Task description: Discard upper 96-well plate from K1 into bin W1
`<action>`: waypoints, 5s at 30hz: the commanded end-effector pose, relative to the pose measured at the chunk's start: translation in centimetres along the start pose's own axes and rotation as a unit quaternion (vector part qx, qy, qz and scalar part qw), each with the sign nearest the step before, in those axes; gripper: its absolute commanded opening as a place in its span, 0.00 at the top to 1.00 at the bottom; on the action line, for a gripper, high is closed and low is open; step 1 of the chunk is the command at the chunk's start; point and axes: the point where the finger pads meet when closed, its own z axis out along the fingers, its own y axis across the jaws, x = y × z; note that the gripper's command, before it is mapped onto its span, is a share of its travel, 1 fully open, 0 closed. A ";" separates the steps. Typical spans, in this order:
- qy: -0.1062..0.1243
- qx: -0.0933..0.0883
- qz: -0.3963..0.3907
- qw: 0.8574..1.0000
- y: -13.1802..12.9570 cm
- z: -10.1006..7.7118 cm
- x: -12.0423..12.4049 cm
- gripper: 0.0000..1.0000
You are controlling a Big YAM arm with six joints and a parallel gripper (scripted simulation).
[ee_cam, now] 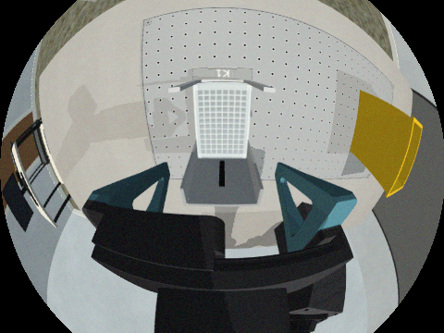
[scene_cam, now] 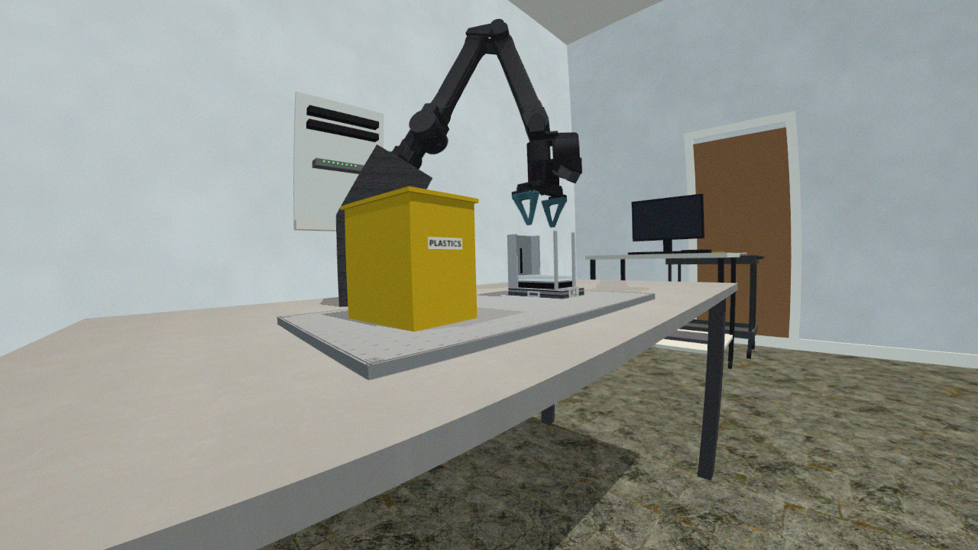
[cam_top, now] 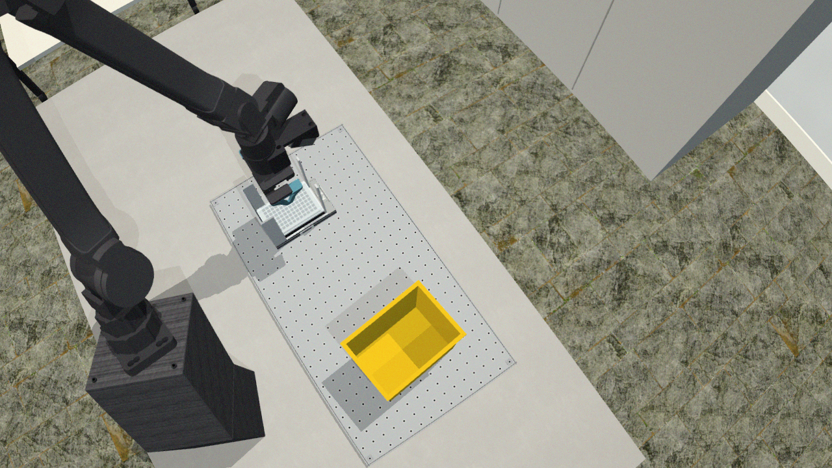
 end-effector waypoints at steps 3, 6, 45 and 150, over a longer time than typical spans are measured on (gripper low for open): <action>-0.007 -0.005 -0.004 1.000 1.0 1.0 -0.7 0.00; -0.008 -0.006 -0.004 1.000 1.1 1.5 -0.8 0.00; -0.004 -0.004 -0.002 1.000 0.8 7.5 -0.3 0.00; 0.006 0.002 -0.001 1.000 0.2 13.6 0.7 1.00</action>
